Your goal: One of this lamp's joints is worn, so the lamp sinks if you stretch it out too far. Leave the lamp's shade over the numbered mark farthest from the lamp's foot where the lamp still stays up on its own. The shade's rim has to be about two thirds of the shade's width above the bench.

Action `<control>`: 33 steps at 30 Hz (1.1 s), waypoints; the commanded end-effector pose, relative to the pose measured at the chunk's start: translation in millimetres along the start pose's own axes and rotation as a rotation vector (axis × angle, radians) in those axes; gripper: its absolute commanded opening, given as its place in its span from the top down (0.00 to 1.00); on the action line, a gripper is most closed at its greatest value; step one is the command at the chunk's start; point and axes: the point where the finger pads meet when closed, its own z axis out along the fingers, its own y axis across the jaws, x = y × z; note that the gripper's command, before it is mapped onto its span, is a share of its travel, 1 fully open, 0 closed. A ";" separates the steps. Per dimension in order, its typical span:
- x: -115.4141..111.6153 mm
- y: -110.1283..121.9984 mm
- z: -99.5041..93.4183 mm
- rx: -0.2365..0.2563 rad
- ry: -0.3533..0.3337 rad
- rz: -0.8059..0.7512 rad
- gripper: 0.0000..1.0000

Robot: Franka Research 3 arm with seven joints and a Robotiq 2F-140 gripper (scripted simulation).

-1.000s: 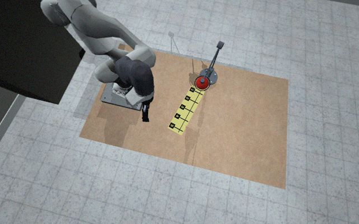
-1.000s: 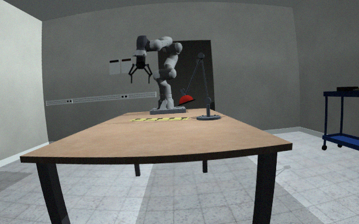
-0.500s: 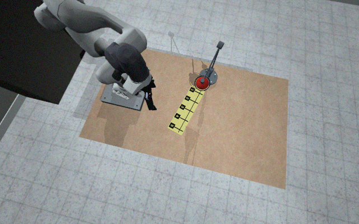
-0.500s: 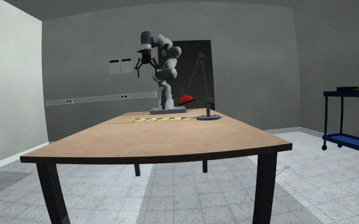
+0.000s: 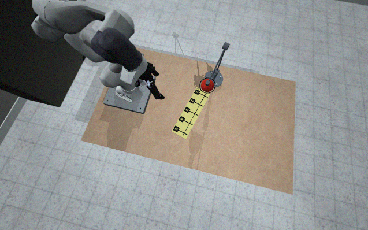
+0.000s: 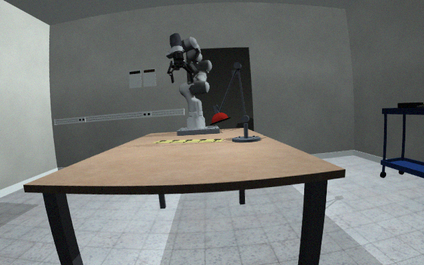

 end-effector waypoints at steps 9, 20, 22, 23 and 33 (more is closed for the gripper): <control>-18.1 53.5 -45.6 -0.064 -0.153 -0.169 0.00; -24.1 92.7 -86.3 -0.105 -0.283 -0.288 0.00; -23.8 101.2 -95.8 -0.114 -0.312 -0.315 0.00; -23.6 105.5 -100.5 -0.119 -0.326 -0.329 0.00; -26.8 133.2 -128.7 -0.153 -0.429 -0.425 0.00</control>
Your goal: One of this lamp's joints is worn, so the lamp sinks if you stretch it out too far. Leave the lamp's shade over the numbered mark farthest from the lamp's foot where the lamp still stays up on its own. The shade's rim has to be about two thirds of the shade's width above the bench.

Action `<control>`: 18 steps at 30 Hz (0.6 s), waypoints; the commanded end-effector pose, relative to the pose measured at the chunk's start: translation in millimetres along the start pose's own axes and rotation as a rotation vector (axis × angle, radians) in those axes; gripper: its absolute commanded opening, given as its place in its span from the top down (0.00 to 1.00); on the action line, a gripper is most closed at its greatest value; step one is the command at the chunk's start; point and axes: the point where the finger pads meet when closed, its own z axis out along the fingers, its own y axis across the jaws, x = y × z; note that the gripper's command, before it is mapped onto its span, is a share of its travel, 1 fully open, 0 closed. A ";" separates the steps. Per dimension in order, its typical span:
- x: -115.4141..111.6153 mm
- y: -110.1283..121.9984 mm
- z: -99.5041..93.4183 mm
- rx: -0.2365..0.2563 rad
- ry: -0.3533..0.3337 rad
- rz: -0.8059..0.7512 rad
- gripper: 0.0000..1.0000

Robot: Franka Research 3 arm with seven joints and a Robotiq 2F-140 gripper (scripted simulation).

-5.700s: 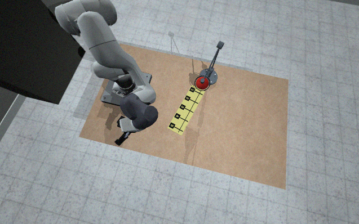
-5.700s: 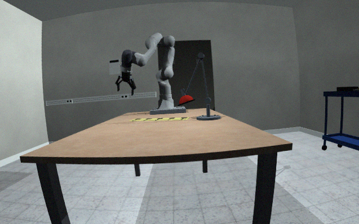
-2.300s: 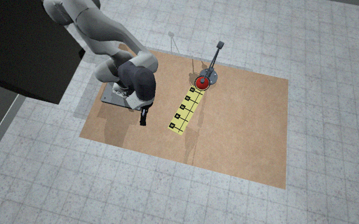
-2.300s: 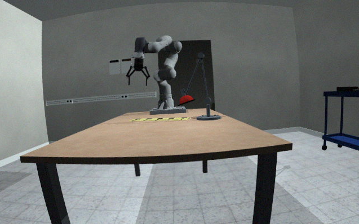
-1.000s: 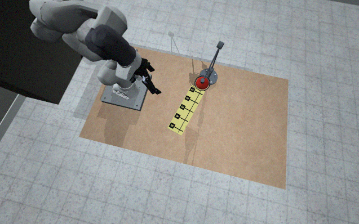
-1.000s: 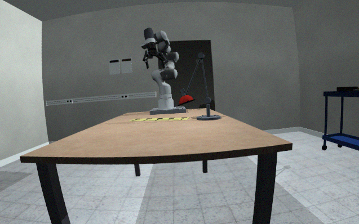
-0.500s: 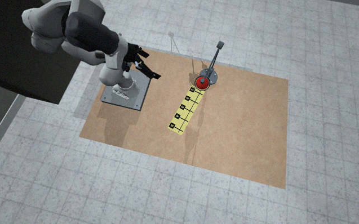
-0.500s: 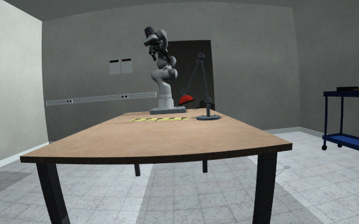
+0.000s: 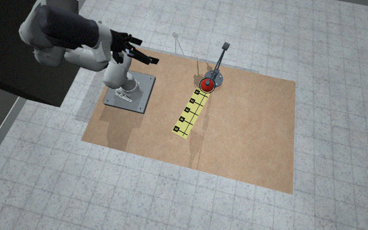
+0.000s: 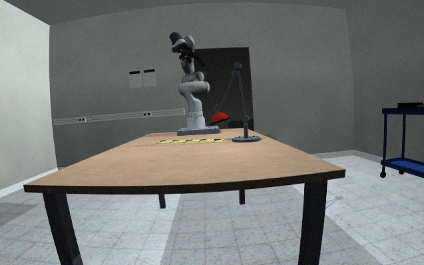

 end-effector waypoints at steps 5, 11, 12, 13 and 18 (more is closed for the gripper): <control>-6.5 -15.7 33.0 -0.037 -0.016 -0.034 0.00; -11.5 -40.3 67.3 -0.055 -0.028 -0.041 0.00; -12.3 -44.3 73.0 -0.058 -0.030 -0.043 0.00; -13.2 -48.4 78.7 -0.060 -0.032 -0.044 0.00; -14.5 -55.8 95.6 -0.076 -0.035 -0.046 0.00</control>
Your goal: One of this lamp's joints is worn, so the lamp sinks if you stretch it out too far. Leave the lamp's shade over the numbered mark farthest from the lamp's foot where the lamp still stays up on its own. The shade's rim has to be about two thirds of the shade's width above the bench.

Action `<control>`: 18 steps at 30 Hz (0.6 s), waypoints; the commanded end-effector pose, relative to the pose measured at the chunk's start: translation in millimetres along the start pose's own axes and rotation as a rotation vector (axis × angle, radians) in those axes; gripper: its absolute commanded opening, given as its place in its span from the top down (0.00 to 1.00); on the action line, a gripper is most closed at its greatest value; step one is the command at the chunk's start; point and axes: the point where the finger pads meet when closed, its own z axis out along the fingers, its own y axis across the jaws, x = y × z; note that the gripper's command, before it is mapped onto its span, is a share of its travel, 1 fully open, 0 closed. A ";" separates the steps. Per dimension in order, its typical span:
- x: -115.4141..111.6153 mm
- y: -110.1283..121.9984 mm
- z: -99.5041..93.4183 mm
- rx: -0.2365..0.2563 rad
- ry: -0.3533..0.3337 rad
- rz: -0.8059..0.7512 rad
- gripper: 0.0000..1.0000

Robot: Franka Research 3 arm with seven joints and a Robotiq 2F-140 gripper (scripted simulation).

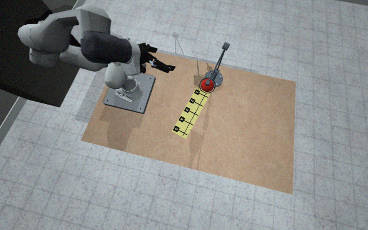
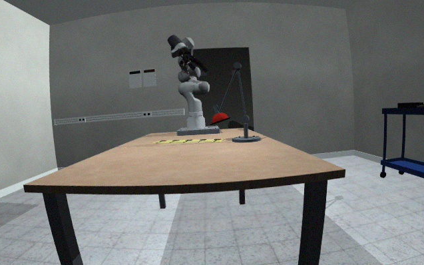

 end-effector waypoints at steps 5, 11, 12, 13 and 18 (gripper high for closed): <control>-11.2 -27.6 35.1 -0.014 -0.029 -0.044 0.00; -12.5 -40.6 67.6 -0.053 -0.032 -0.046 0.00; -12.7 -42.8 73.0 -0.059 -0.033 -0.047 0.00; -12.9 -44.9 78.4 -0.066 -0.033 -0.047 0.00; -14.5 -50.8 95.1 -0.083 -0.037 -0.048 0.00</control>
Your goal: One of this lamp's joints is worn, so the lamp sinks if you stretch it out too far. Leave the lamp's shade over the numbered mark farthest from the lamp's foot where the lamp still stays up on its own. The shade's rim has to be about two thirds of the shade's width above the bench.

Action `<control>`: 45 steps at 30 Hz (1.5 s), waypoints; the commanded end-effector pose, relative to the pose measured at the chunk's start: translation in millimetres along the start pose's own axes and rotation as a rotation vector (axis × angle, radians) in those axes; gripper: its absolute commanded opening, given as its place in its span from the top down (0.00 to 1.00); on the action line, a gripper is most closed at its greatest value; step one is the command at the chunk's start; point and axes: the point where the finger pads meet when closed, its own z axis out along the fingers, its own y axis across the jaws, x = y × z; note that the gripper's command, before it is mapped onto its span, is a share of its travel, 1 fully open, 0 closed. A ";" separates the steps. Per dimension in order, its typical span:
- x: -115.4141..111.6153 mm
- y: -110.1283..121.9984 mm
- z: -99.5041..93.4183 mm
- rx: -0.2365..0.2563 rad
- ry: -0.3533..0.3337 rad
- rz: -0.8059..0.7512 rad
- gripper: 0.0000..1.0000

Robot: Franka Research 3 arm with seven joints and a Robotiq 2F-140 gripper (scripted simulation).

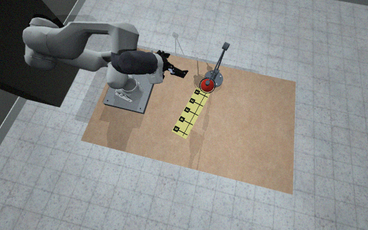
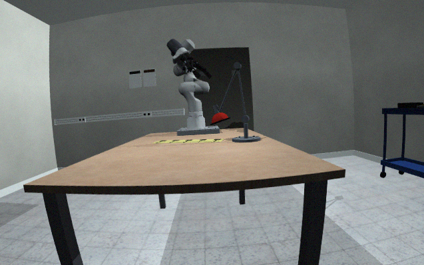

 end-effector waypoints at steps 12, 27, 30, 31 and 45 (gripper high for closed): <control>-12.6 -44.4 74.4 -0.059 -0.032 -0.048 0.00; -18.0 -69.5 147.0 -0.134 -0.044 -0.043 0.00; -18.8 -73.4 158.2 -0.145 -0.045 -0.043 0.00; -18.8 -73.4 158.2 -0.145 -0.045 -0.043 0.00; -41.8 -159.2 135.8 -0.078 -0.109 -0.188 0.00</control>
